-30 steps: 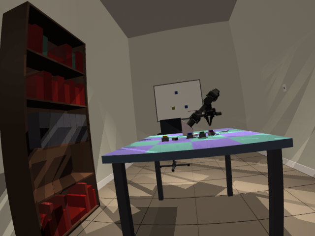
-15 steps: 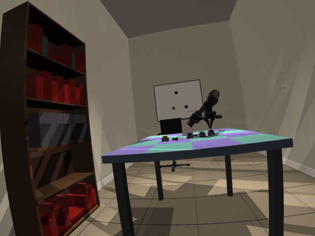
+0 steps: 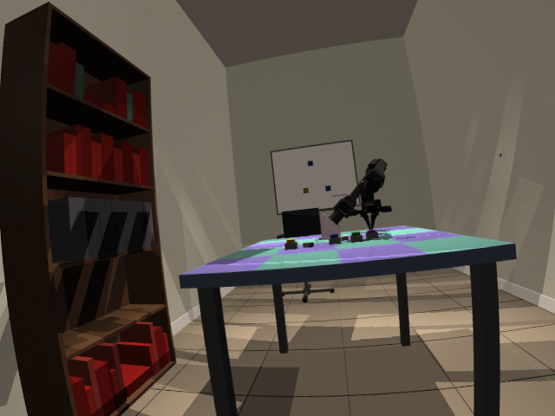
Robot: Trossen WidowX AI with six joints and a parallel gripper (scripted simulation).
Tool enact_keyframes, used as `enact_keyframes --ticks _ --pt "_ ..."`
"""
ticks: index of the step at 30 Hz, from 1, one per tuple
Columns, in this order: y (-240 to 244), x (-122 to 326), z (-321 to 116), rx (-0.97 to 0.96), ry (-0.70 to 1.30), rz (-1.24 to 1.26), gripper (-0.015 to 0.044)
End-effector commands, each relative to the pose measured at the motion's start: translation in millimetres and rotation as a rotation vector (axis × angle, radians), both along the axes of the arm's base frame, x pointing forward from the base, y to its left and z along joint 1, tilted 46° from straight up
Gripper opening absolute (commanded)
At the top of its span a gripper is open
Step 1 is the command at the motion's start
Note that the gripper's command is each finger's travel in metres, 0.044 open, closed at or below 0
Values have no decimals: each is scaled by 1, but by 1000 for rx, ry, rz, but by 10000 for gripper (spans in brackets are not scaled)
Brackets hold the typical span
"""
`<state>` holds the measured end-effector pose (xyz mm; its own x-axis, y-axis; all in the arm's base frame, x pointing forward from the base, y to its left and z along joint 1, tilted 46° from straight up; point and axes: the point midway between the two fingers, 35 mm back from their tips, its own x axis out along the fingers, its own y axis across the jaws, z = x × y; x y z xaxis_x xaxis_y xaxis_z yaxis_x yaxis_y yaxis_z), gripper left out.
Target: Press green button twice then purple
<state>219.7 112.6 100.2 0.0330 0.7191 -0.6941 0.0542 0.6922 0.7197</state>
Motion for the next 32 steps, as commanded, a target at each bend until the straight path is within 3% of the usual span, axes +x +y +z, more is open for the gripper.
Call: enact_keyframes --ticks 1,13,19,31,32 --pt "1 -1 -1 3 7 0 20" --pt "-1 -1 1 0 2 1 20" --pt "-22 -2 22 2 7 0 20" --pt "-43 32 90 1 7 0 335" --pt "-43 32 90 1 7 0 335"
